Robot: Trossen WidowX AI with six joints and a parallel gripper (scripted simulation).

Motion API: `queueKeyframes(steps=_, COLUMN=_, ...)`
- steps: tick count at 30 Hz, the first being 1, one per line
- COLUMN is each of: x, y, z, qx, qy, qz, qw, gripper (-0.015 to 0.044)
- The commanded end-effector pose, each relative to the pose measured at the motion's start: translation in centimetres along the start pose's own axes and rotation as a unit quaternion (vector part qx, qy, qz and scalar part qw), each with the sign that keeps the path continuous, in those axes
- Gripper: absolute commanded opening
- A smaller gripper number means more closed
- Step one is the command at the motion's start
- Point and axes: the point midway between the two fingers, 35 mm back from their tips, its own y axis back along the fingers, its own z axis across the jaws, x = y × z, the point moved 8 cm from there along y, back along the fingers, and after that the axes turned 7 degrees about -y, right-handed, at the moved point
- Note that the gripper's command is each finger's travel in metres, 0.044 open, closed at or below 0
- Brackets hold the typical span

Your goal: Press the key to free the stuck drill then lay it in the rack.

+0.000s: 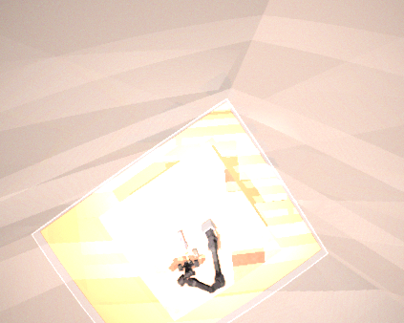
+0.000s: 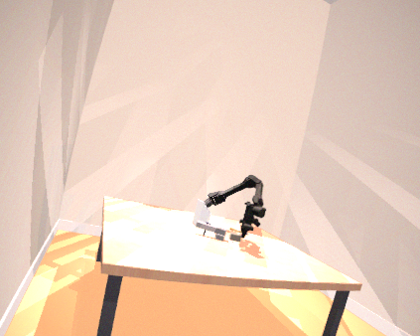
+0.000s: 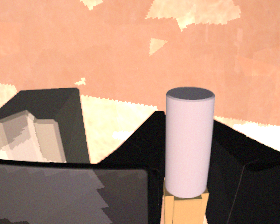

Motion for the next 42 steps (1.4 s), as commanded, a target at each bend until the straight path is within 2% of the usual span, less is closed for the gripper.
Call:
queueKeyframes(steps=1, x=-0.04, y=0.31, z=-0.06, qx=0.001, qy=0.003, qz=-0.003, qw=1.000, gripper=0.0000)
queueKeyframes(steps=42, x=-0.11, y=1.23, z=-0.20, qx=0.001, qy=0.003, qz=-0.002, qw=1.000, gripper=0.0000)
